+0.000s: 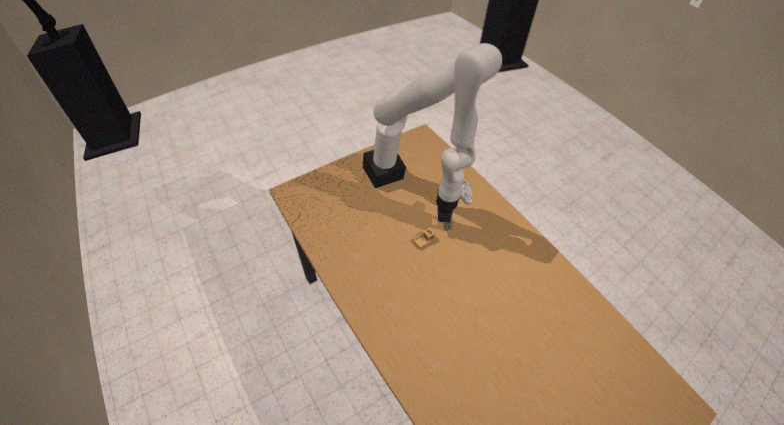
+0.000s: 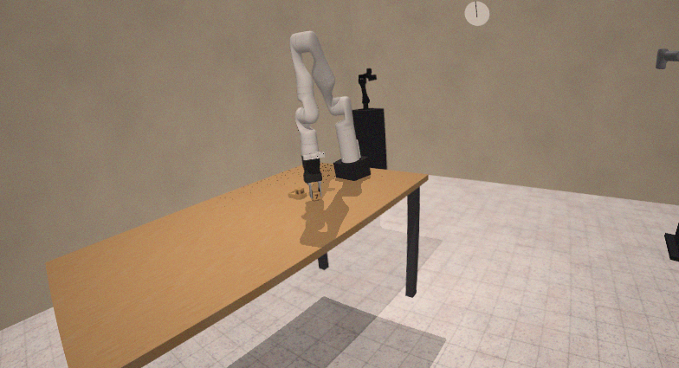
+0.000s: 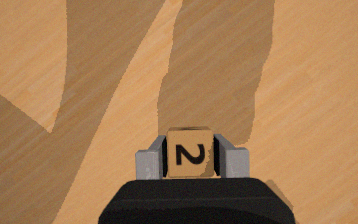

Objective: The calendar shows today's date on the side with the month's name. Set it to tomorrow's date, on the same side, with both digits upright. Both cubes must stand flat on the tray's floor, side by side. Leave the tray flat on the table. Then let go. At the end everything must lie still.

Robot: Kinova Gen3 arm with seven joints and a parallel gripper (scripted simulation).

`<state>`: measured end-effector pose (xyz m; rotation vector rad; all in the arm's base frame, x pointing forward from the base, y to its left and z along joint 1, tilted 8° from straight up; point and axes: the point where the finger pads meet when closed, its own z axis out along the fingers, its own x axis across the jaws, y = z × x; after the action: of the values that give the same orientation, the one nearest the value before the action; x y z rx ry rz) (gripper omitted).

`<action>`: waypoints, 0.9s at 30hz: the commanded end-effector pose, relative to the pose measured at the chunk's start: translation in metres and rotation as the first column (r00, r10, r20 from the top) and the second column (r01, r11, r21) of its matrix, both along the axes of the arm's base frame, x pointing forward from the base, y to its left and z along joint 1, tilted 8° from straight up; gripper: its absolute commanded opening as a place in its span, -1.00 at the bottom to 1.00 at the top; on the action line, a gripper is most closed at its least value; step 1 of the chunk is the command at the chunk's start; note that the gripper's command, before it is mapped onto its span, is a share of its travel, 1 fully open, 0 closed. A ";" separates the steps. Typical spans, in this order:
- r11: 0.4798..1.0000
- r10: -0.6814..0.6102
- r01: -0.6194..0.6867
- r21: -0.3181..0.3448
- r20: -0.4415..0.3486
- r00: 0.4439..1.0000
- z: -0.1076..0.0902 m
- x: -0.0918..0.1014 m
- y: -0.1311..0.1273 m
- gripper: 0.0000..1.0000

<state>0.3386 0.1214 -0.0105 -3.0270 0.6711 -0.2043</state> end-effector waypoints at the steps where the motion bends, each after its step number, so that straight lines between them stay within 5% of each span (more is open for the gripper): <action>1: 1.000 -0.010 0.010 0.000 0.006 1.000 -0.001 0.002 0.000 0.20; 27: 1.000 -0.009 0.009 0.001 0.007 1.000 -0.003 0.002 0.000 0.20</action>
<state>0.3391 0.1215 -0.0136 -3.0291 0.6682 -0.2074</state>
